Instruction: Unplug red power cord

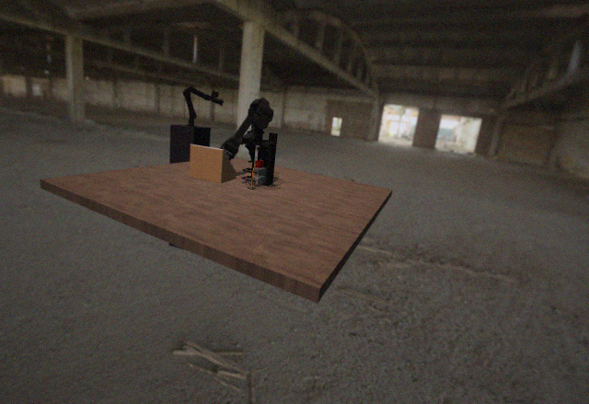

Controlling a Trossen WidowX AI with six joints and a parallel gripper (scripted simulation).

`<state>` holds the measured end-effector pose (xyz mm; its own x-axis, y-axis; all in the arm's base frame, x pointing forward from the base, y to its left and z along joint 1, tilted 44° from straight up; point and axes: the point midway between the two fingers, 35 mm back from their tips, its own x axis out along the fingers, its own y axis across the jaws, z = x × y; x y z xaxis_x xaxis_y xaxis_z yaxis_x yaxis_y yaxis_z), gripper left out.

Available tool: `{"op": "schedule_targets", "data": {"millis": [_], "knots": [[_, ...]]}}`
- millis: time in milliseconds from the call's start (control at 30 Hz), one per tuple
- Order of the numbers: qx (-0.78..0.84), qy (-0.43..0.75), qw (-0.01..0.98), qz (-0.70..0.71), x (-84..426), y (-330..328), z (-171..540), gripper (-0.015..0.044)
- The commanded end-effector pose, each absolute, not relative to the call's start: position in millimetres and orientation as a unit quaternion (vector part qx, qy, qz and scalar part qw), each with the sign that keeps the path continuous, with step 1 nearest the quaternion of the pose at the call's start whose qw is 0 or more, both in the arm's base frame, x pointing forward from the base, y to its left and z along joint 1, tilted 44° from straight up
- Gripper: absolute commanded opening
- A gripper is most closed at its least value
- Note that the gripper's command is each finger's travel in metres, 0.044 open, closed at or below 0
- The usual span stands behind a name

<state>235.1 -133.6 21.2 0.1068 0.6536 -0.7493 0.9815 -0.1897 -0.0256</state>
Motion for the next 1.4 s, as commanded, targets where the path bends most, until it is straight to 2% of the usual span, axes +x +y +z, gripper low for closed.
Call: {"op": "schedule_targets", "data": {"millis": [0,1367], "knots": [[0.687,0.607,0.245,-0.315,229,-124,20,0.0160],[0.687,0.608,0.244,-0.314,235,-94,45,0.0160]]}}
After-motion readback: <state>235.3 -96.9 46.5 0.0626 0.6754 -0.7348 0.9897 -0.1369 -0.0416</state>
